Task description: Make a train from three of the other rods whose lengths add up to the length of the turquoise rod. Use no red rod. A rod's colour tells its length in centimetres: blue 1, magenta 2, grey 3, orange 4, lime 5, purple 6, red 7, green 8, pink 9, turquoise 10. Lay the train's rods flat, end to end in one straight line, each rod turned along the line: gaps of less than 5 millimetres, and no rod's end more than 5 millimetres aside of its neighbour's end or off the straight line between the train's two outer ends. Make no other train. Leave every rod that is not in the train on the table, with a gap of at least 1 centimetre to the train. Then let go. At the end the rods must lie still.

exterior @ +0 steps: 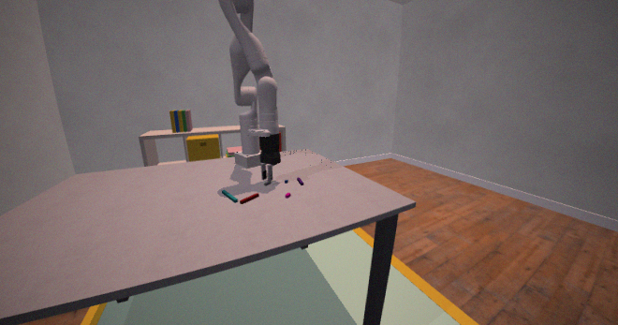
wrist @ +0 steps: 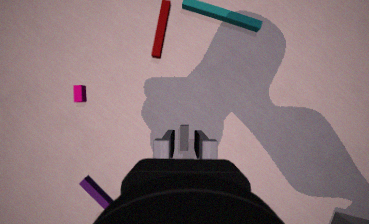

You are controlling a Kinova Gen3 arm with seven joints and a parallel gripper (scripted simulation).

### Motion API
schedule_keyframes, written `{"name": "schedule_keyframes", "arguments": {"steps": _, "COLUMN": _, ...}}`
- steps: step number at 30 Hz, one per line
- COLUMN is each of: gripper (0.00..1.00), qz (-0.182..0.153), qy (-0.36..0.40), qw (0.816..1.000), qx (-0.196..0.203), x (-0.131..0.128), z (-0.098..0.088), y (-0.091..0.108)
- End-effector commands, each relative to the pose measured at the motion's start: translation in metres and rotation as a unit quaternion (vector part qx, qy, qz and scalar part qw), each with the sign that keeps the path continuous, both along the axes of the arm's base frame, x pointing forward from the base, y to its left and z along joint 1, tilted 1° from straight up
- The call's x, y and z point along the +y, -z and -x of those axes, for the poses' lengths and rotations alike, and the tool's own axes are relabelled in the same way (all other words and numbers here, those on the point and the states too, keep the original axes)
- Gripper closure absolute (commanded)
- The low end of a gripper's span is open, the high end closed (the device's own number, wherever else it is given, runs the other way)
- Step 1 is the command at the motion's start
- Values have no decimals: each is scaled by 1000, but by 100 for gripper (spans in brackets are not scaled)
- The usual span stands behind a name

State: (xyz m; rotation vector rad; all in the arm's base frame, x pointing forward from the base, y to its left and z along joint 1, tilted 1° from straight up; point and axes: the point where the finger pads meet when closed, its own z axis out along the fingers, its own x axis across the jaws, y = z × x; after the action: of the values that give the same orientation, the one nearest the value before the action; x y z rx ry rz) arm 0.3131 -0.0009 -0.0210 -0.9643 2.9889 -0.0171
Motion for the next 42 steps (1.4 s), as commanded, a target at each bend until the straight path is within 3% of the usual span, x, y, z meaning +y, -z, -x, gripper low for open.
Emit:
{"name": "schedule_keyframes", "arguments": {"steps": 1, "gripper": 46, "qz": -2, "qy": 0, "qw": 1000, "qx": -1, "x": 1, "z": 1, "y": 1}}
{"name": "schedule_keyframes", "arguments": {"steps": 42, "gripper": 46, "qz": -2, "qy": 0, "qw": 1000, "qx": -1, "x": 1, "z": 1, "y": 17}}
